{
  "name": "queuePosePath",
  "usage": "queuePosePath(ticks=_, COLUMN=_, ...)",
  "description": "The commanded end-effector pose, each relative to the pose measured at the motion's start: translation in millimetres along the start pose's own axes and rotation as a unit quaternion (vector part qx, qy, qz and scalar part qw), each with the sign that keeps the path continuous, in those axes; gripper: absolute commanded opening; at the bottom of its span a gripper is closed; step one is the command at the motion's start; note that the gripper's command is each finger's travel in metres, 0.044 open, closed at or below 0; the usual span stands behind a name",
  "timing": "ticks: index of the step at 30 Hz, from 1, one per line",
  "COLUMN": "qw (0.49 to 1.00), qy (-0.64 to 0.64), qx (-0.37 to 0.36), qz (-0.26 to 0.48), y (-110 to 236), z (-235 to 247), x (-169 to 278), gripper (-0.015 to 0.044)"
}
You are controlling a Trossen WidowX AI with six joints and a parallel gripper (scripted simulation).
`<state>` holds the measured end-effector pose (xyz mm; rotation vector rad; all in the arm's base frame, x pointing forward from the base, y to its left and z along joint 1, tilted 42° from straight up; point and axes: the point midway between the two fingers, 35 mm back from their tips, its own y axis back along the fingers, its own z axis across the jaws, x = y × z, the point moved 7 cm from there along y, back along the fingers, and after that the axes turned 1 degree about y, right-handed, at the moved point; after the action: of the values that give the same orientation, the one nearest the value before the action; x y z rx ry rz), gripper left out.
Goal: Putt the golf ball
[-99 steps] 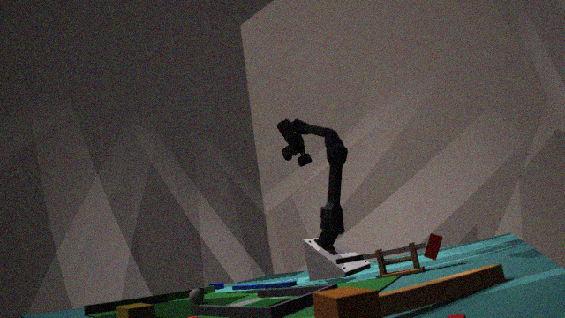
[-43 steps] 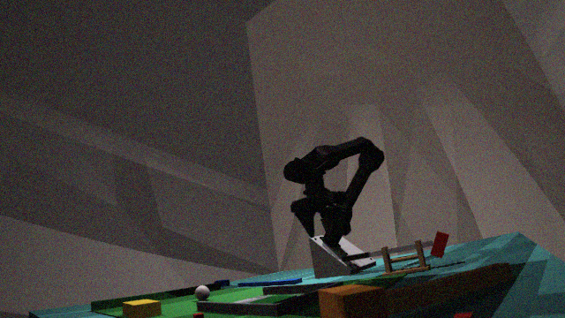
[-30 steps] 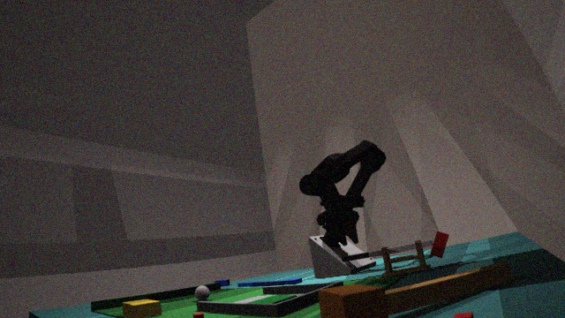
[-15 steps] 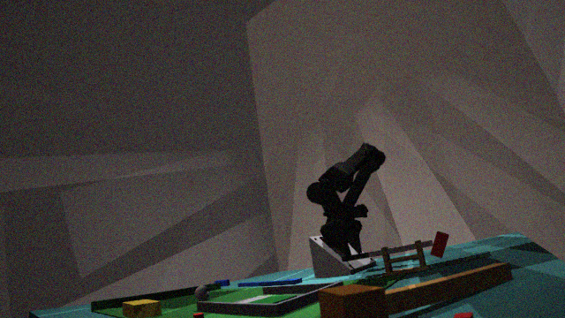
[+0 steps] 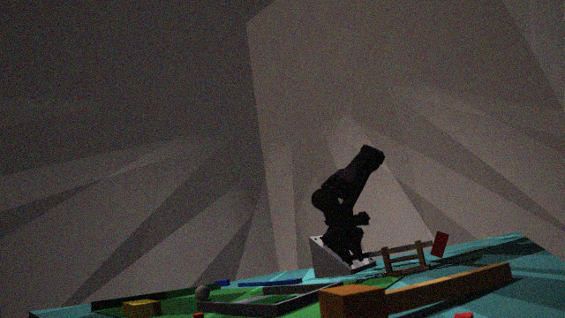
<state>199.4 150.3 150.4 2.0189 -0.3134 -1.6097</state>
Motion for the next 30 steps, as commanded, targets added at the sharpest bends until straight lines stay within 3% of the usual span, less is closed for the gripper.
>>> queuePosePath(ticks=1, qw=1.000, qy=-0.005, qx=-0.001, qz=0.002, y=-7.5, z=1.3, x=3.4, gripper=0.0440)
queuePosePath(ticks=10, qw=1.000, qy=-0.005, qx=-0.001, qz=0.001, y=-15.8, z=1.7, x=5.4, gripper=0.0440)
queuePosePath(ticks=26, qw=1.000, qy=-0.001, qx=-0.001, qz=0.000, y=-13.3, z=0.7, x=3.6, gripper=0.0020)
queuePosePath(ticks=30, qw=1.000, qy=-0.001, qx=-0.001, qz=0.000, y=-13.3, z=0.7, x=3.6, gripper=0.0000)
